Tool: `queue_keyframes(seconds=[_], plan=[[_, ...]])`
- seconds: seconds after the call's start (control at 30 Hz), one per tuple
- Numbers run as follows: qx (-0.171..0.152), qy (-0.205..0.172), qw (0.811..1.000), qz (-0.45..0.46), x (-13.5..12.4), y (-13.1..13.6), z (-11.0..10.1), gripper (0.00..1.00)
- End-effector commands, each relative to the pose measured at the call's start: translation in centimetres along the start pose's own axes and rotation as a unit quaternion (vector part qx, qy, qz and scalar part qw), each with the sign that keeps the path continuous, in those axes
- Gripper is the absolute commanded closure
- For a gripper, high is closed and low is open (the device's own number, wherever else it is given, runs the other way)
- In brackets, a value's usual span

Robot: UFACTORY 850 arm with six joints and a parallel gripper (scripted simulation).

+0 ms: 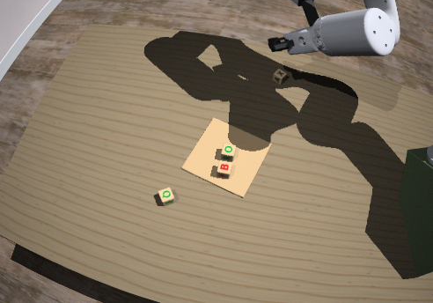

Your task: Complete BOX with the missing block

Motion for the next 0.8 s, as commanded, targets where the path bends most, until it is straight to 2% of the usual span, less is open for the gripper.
queue_keyframes(seconds=[0.0,0.07,0.13,0.17,0.37,0.63,0.7,0.73,0.77], plan=[[-0.039,-0.035,0.998,0.045,0.3,0.8,0.7,0.0],[-0.053,-0.048,0.995,0.064,0.4,1.0,0.9,0.0],[-0.053,-0.048,0.995,0.064,0.4,1.0,0.9,0.0],[-0.071,-0.067,0.991,0.091,0.5,1.3,1.1,0.0],[-0.103,-0.099,0.98,0.142,0.7,1.7,1.4,0.0],[-0.144,-0.146,0.953,0.221,1.0,2.0,1.4,0.0],[-0.144,-0.146,0.953,0.221,1.0,2.0,1.4,0.0],[-0.157,-0.163,0.941,0.251,1.1,1.9,1.4,0.0],[-0.16,-0.167,0.938,0.257,1.2,1.9,1.4,0.0]])
Point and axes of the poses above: the point where the finger pads meet when closed, its own z axis out along the fingers, its own y axis across the jaws, x = y × z, the point moved 5 cm from there along -z, back along the fingers, and after that the axes turned 3 degrees about z, right-handed, at the moved point
